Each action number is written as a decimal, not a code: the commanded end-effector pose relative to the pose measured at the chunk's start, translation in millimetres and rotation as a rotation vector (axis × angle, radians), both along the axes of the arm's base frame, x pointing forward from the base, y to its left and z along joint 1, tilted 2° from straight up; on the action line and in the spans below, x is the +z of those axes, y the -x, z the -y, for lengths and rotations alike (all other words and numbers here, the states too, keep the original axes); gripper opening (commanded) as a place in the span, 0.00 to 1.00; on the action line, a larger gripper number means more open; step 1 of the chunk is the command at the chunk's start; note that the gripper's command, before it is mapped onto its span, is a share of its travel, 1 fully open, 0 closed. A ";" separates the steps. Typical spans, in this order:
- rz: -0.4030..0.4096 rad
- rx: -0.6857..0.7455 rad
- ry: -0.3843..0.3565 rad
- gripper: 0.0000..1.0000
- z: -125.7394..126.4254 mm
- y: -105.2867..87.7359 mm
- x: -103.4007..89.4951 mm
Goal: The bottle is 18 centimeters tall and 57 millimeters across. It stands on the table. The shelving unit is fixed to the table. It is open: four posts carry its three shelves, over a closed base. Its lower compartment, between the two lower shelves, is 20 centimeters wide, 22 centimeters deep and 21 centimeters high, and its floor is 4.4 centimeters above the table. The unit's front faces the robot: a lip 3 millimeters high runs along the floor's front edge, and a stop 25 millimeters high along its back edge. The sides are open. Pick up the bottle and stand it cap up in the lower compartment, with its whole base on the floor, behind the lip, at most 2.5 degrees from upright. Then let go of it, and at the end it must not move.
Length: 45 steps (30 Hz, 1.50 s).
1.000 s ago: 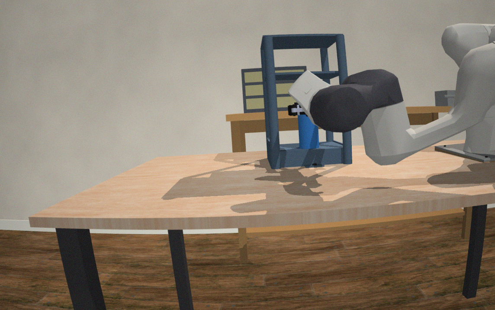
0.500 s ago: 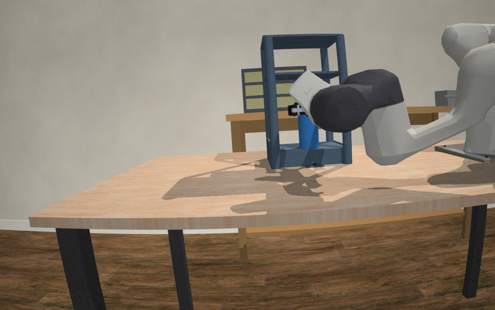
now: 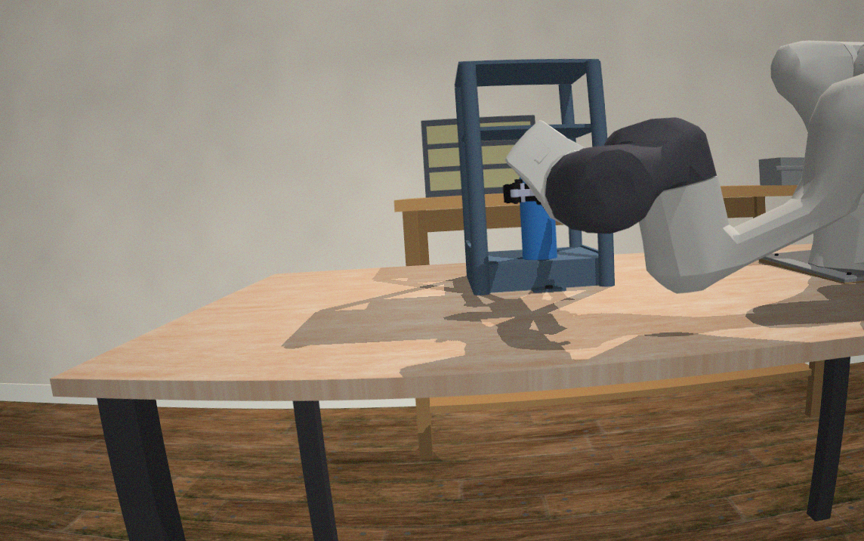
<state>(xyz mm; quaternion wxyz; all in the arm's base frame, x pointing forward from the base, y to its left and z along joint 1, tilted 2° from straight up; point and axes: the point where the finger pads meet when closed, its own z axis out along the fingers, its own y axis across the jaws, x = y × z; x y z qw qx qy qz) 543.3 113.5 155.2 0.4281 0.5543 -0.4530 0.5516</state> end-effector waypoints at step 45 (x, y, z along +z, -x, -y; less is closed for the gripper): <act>0.007 -0.010 0.004 0.46 -60.3 16.3 5.4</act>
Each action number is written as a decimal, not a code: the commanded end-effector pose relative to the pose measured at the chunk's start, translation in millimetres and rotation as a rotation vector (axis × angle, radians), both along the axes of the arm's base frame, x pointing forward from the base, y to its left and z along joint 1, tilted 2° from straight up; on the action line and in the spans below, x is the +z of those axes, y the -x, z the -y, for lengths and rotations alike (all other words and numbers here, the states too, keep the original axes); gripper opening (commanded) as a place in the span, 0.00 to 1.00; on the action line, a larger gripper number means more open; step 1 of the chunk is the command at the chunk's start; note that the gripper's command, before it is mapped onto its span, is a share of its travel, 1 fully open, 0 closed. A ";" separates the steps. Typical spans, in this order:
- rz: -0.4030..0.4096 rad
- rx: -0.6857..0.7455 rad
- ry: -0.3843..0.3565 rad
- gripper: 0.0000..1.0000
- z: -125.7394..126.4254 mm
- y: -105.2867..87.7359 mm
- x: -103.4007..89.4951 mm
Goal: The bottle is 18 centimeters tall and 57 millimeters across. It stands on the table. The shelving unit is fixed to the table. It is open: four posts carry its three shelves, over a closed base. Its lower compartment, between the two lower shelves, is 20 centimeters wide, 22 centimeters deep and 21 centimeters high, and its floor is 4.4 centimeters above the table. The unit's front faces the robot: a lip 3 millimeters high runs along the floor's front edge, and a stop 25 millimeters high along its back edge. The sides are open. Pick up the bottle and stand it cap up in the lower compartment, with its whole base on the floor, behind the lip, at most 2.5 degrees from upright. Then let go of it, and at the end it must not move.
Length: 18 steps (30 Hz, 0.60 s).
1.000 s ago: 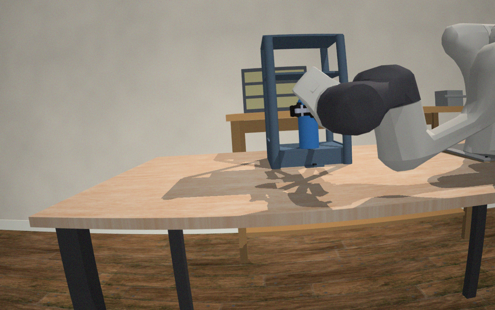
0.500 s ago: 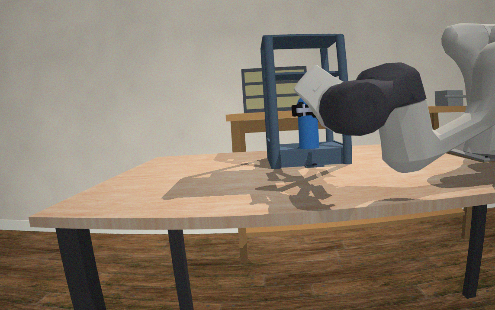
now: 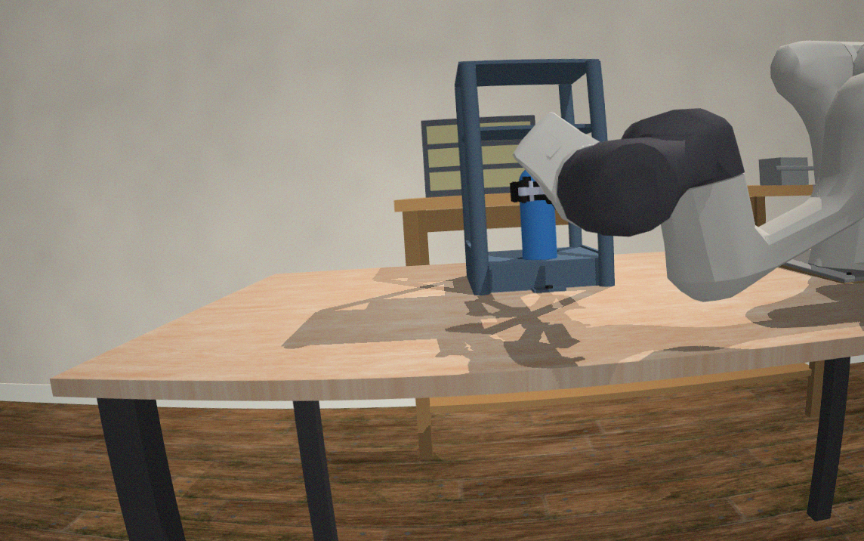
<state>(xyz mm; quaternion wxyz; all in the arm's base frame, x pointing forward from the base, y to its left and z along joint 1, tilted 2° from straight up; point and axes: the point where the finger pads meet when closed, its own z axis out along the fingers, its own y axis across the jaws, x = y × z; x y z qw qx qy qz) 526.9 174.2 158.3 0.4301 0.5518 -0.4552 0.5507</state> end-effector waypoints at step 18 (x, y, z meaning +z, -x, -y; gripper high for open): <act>0.006 -0.002 0.003 0.46 1.1 0.7 31.2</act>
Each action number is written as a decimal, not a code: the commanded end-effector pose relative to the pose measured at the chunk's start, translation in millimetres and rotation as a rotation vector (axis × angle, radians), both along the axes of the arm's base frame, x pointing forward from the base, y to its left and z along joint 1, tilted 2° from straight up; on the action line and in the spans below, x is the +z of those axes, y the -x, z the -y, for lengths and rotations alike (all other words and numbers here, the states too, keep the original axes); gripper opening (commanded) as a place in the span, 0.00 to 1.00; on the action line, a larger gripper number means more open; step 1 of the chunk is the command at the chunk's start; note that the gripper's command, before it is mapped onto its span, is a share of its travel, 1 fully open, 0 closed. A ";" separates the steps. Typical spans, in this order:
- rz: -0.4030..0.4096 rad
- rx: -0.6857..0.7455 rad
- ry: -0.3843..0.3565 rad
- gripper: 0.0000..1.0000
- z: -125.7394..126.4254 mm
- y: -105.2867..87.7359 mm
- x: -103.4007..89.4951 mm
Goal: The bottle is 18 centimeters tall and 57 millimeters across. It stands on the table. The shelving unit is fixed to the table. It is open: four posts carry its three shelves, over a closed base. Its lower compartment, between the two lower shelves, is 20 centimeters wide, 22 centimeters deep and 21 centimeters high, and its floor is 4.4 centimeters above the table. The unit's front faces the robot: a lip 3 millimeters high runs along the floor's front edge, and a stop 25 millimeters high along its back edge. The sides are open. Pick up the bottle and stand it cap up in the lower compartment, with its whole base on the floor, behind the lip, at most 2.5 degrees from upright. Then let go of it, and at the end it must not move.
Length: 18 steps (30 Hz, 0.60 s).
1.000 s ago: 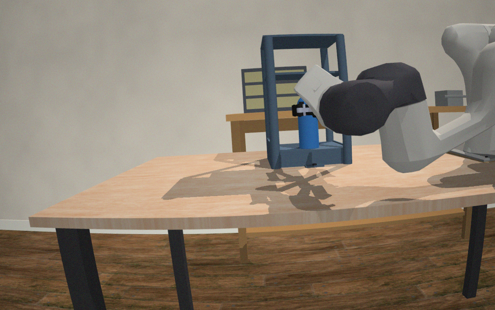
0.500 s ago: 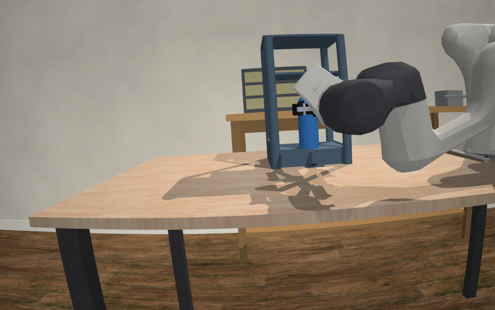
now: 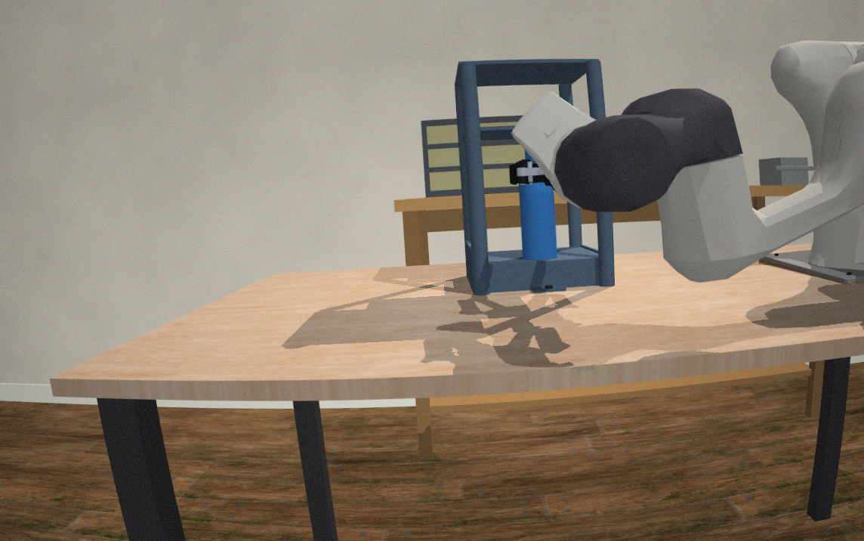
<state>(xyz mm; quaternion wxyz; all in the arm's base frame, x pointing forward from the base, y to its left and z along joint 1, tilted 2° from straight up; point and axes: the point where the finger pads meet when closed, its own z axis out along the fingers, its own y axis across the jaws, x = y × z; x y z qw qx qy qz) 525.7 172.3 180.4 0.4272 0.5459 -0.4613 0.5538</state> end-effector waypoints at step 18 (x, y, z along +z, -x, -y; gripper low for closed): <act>-0.012 0.004 0.005 0.46 0.4 0.7 55.2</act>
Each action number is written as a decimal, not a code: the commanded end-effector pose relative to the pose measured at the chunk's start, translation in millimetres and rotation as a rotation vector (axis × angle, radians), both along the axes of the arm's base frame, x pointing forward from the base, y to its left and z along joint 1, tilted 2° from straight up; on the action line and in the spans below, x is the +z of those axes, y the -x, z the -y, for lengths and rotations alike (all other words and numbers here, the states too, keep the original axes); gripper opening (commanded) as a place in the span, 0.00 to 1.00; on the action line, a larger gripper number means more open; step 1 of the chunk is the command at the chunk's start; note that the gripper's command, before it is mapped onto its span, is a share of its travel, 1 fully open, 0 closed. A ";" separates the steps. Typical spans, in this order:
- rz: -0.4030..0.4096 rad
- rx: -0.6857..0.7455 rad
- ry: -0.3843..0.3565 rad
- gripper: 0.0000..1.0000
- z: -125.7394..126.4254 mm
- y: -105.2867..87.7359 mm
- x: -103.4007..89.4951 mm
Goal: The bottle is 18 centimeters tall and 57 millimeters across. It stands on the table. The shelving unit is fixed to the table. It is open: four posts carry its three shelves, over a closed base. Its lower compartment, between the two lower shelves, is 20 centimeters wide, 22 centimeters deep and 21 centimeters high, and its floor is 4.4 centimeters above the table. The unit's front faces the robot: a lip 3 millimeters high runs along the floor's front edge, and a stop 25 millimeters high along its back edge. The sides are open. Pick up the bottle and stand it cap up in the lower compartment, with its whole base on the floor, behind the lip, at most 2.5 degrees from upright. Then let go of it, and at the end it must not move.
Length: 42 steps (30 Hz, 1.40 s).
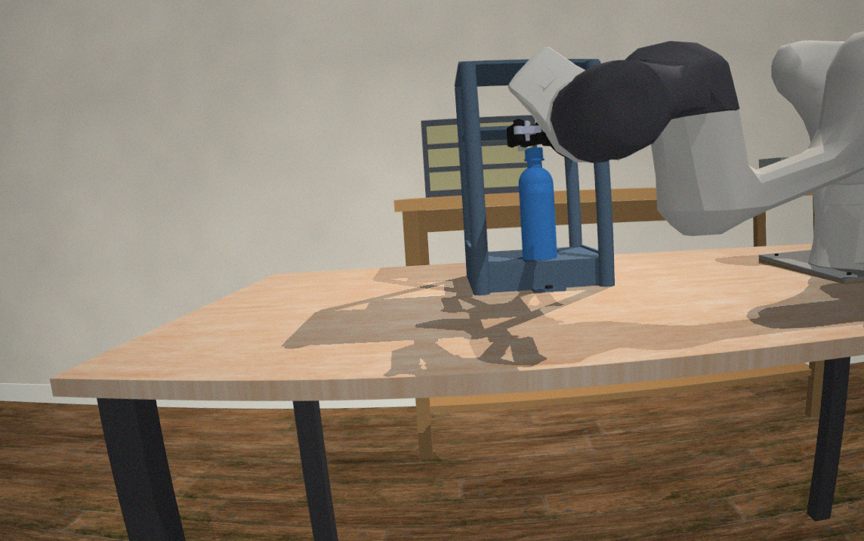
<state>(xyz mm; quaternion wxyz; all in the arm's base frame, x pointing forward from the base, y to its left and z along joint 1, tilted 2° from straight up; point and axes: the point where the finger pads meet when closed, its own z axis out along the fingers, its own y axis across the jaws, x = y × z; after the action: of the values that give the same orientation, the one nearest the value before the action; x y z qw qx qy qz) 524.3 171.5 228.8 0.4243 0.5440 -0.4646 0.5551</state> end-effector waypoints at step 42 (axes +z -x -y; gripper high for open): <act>-0.021 0.005 0.009 1.00 0.2 -0.1 30.0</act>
<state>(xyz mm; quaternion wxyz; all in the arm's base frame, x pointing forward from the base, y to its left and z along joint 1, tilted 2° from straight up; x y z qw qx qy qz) 524.3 171.2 256.5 0.4293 0.5482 -0.4580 0.5527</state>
